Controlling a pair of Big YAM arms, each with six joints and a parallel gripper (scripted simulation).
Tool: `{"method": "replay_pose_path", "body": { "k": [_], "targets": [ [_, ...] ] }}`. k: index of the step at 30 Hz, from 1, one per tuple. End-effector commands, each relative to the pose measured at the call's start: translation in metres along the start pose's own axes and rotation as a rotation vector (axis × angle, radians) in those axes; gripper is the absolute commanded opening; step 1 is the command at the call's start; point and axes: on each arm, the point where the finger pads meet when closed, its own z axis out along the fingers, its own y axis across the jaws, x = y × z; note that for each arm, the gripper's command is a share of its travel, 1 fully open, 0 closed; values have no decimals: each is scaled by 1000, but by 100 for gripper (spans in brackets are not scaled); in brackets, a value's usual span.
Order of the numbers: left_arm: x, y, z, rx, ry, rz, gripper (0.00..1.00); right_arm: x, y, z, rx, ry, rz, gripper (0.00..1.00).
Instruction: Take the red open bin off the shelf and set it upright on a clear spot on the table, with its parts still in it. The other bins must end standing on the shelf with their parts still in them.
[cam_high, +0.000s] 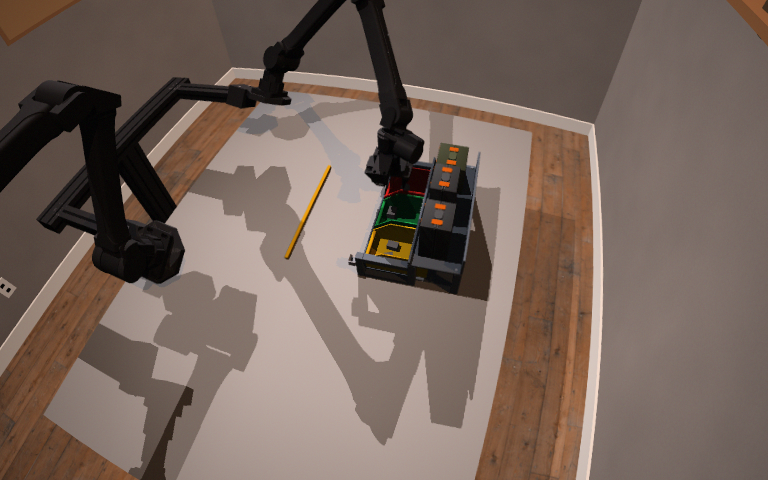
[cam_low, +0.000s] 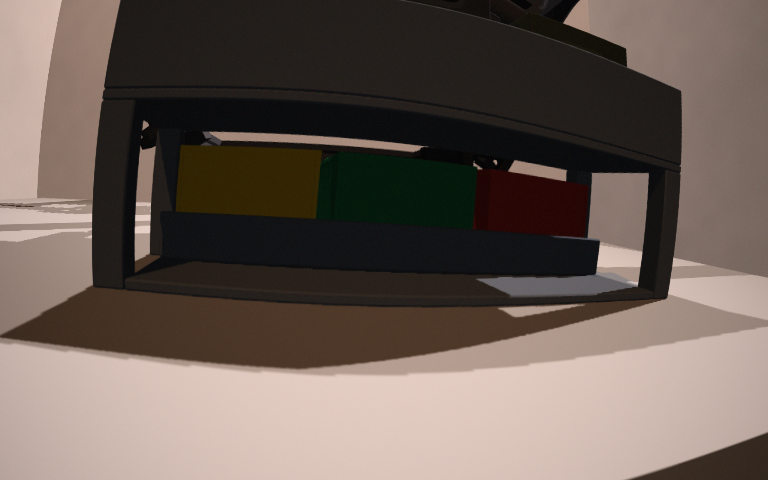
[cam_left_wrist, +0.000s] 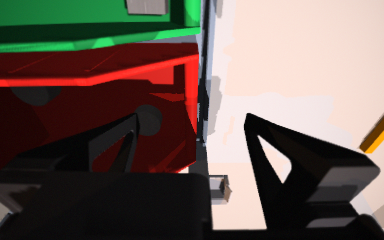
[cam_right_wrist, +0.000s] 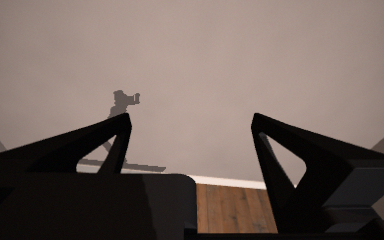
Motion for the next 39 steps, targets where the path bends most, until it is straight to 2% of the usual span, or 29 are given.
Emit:
{"method": "replay_pose_path", "body": {
  "k": [1,7,8,12,19,22,39],
  "targets": [
    [5,7,8,-3,1,-9,90,-17,-4,-9,11,-48,0,100],
    [4,5,14,2,3,-6,90,-17,-4,-9,11,-48,0,100],
    [8,11,5,-12,-4,-16,90,-17,-4,-9,11,-48,0,100],
    [4,6,17,0,2,-7,90,-17,-4,-9,11,-48,0,100],
    [6,10,15,-9,-2,-14,90,-17,-4,-9,11,-48,0,100],
    [4,5,22,1,2,-7,90,-17,-4,-9,11,-48,0,100],
    [6,8,21,-4,0,-11,90,-17,-4,-9,11,-48,0,100]
  ]
}}
